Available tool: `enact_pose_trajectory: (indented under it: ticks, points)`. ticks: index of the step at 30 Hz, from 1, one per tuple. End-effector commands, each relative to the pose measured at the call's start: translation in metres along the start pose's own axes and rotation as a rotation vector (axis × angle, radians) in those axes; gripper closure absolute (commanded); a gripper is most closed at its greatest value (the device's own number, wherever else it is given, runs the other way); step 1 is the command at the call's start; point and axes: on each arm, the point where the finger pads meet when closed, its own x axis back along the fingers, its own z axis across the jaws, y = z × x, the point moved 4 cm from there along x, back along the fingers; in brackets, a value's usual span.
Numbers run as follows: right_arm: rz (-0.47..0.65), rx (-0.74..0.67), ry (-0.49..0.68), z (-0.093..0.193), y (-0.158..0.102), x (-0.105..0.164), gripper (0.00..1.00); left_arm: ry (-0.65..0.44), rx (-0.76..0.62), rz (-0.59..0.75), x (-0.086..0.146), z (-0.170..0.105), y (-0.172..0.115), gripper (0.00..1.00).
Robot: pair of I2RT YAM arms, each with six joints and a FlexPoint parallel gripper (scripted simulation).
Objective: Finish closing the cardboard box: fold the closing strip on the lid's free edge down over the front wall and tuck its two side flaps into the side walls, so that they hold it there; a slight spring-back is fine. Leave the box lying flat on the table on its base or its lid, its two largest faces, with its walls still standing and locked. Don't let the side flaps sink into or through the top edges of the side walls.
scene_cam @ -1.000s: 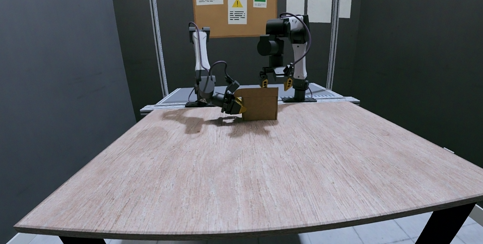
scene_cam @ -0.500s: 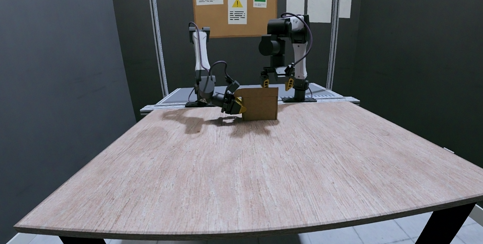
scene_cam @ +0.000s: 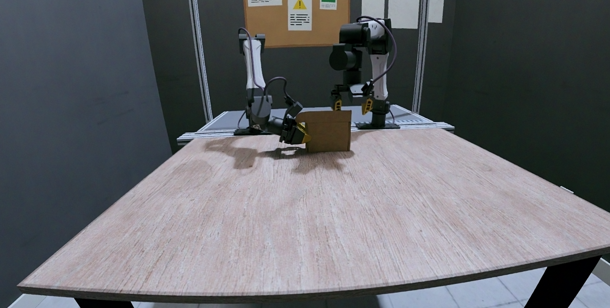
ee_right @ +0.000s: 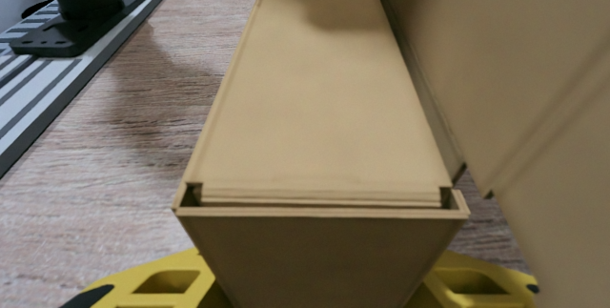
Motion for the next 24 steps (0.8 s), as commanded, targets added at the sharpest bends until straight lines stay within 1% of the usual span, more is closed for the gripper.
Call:
enact_pose_trajectory:
  ticks: [1, 2, 4, 16, 19, 24]
  points:
    - [-0.009, 0.028, -0.002, -0.002, 0.004, 0.000, 0.55, -0.022, 0.004, -0.040, 0.008, 0.003, 0.002, 0.16]
    - [-0.009, 0.028, -0.002, -0.002, 0.004, 0.000, 0.55, -0.023, 0.005, -0.040, 0.008, 0.001, 0.004, 0.16]
    - [-0.009, 0.028, -0.002, -0.002, 0.004, 0.000, 0.55, -0.021, 0.003, -0.039, 0.008, 0.005, 0.001, 0.16]
    - [-0.009, 0.028, -0.002, -0.002, 0.004, 0.000, 0.55, -0.021, 0.004, -0.040, 0.008, 0.009, 0.003, 0.16]
    - [-0.009, 0.028, -0.002, -0.002, 0.004, 0.000, 0.55, -0.023, 0.005, -0.041, 0.008, 0.007, 0.005, 0.16]
    - [-0.009, 0.028, -0.002, -0.002, 0.004, 0.000, 0.55, -0.019, 0.005, -0.038, 0.007, 0.012, 0.002, 0.16]
